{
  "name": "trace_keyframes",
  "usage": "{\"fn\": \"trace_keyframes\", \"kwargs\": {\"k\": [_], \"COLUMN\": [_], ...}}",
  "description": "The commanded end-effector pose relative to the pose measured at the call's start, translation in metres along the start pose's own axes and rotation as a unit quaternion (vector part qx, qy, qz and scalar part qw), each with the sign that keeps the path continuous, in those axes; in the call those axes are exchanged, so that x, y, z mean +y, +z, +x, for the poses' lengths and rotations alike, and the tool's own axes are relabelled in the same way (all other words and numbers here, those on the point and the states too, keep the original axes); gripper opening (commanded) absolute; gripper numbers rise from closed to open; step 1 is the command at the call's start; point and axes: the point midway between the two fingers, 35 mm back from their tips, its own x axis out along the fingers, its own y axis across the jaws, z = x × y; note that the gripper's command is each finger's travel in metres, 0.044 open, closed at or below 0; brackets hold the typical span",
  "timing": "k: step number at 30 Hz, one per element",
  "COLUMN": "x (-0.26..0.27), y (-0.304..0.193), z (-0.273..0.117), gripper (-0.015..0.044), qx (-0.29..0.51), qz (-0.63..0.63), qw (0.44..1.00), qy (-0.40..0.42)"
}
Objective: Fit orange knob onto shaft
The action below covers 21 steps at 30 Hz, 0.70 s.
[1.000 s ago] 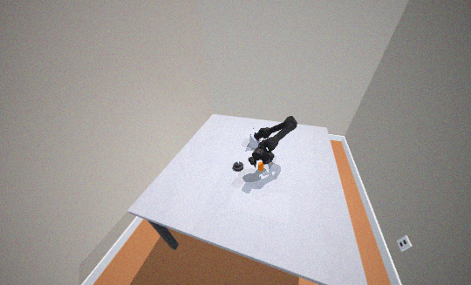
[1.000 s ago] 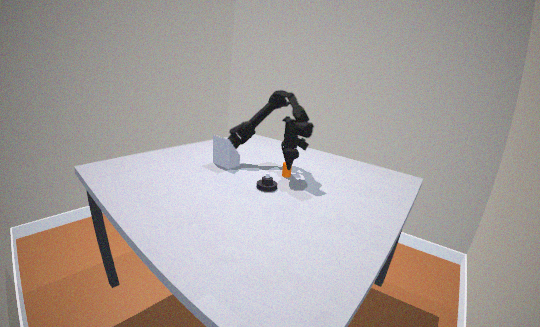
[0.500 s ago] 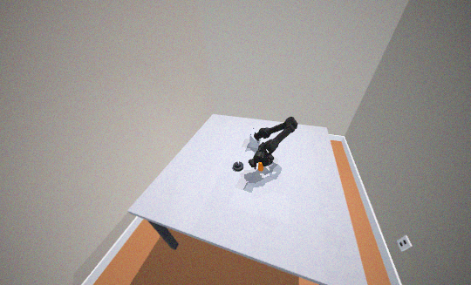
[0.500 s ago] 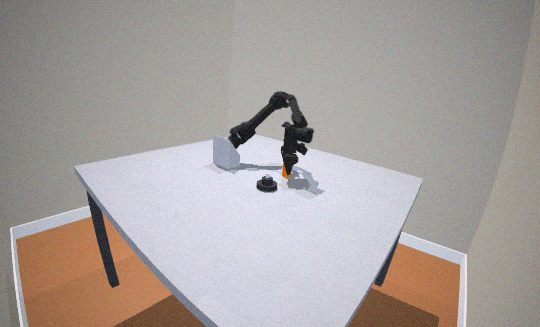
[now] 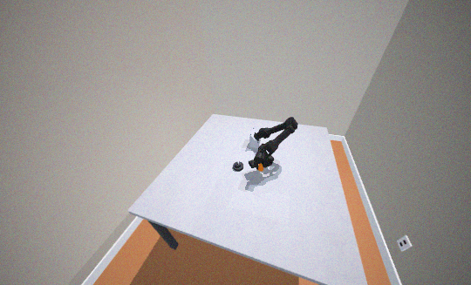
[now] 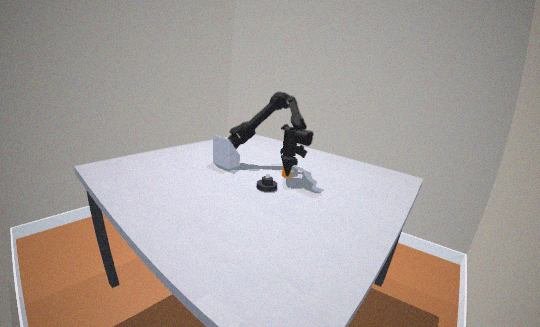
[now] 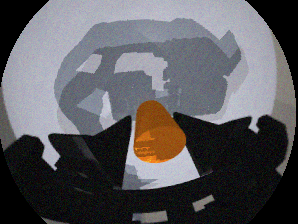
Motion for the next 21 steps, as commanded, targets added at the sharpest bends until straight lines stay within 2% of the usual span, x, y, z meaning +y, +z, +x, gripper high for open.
{"fn": "trace_keyframes", "kwargs": {"k": [1, 7, 12, 21], "x": [0.001, 0.001, -0.008, -0.013], "y": [-0.001, -0.001, 0.004, 0.005], "z": [0.001, 0.001, -0.015, -0.05], "gripper": [0.0177, 0.0138, 0.0006, 0.0], "qx": [-0.001, -0.001, -0.018, -0.009], "qz": [0.003, 0.003, 0.03, 0.025], "qw": [1.0, 1.0, 0.999, 0.999], "qy": [0.002, 0.002, -0.019, -0.021]}}
